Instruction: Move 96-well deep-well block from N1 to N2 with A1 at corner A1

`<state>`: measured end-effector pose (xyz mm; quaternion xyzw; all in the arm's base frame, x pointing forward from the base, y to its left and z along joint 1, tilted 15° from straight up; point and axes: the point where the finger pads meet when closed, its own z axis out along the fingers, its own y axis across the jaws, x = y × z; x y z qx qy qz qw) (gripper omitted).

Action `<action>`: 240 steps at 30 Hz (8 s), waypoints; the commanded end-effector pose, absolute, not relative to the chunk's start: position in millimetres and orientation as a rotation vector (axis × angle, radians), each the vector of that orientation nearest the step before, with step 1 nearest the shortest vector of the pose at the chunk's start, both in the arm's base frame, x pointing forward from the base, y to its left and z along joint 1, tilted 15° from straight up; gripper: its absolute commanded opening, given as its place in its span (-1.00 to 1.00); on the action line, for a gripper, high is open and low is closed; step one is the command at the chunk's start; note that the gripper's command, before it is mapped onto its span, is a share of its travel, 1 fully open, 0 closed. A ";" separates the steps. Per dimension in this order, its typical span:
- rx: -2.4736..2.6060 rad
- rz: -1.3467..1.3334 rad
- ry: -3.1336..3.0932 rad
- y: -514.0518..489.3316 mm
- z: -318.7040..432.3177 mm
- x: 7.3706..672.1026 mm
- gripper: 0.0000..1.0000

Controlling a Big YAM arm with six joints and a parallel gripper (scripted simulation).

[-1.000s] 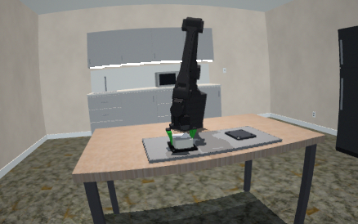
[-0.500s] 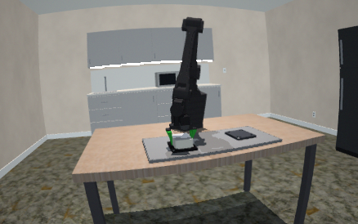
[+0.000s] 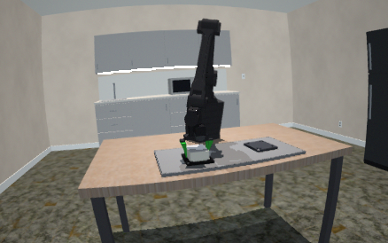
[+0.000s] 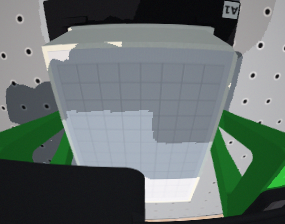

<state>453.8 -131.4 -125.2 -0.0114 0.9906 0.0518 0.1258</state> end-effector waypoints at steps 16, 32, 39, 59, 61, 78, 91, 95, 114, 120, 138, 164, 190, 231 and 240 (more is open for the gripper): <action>-0.025 0.150 2.893 -131.5 -131.2 455.9 -1.00; -0.025 0.150 2.893 -131.5 -131.2 455.9 -1.00; -0.025 0.150 2.893 -131.5 -131.2 455.9 -1.00; -0.025 0.150 2.893 -131.5 -131.2 455.9 -1.00; -0.025 0.150 2.893 -131.5 -131.2 455.9 -1.00; -0.023 0.137 2.877 -140.2 -105.6 450.4 -1.00; -0.029 0.135 2.871 -142.4 -86.3 449.1 -1.00; -0.027 0.137 2.873 -142.9 -80.7 445.7 -1.00; -0.028 0.138 2.870 -145.6 -54.3 440.1 -1.00; -0.028 0.137 2.868 -146.8 -45.6 439.1 -1.00; -0.032 0.136 2.867 -145.0 -35.2 441.7 -1.00; -0.127 0.121 2.852 -98.6 -30.5 431.2 -1.00; -0.125 0.132 2.852 -25.7 -27.7 414.5 -1.00; -0.123 0.151 2.854 97.1 -20.2 387.7 -1.00; -0.122 0.157 2.849 121.8 -15.1 387.4 -1.00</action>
